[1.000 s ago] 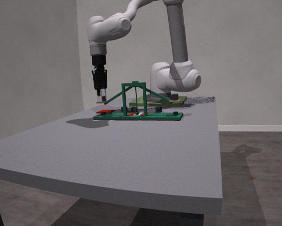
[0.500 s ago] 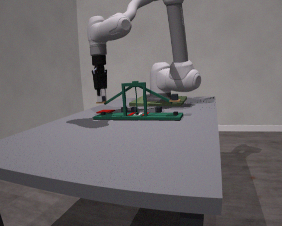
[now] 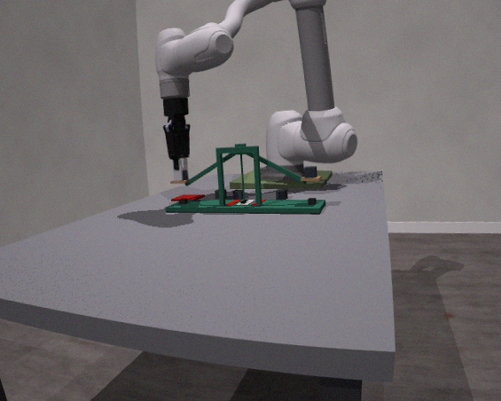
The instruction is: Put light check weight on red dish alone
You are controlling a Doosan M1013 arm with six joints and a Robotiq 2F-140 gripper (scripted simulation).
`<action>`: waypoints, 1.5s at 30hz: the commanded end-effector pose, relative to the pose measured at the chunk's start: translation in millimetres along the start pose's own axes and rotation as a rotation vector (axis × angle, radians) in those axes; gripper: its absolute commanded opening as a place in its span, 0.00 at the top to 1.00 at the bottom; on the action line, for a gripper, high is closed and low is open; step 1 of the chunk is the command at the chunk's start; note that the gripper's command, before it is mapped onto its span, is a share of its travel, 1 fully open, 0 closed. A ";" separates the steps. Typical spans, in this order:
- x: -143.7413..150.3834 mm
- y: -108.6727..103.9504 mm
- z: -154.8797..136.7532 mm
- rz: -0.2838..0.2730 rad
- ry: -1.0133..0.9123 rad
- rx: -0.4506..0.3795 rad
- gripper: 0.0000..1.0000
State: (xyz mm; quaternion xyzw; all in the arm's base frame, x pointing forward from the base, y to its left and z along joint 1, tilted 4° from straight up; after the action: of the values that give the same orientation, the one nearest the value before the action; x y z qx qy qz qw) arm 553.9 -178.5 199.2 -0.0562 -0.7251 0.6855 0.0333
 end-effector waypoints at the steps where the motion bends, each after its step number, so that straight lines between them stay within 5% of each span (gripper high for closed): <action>1: 0.0 -0.1 0.0 0.000 0.000 0.000 0.76; 29: 0.0 -1.2 0.0 0.000 0.000 0.000 0.76; 45: 0.0 -59.3 0.0 0.000 0.000 0.000 0.76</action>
State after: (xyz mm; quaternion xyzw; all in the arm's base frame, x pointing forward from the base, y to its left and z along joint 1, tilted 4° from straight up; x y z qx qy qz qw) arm 552.2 -181.0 244.7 -0.0564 -0.7250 0.6856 0.0332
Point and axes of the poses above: the point where the finger pads meet when closed, its own y axis out along the fingers, its own x axis across the jaws, z = x × y, the point moved 9 cm from there along -y, back along the fingers, and after that the axes turned 10 degrees about y, right-handed, at the moved point
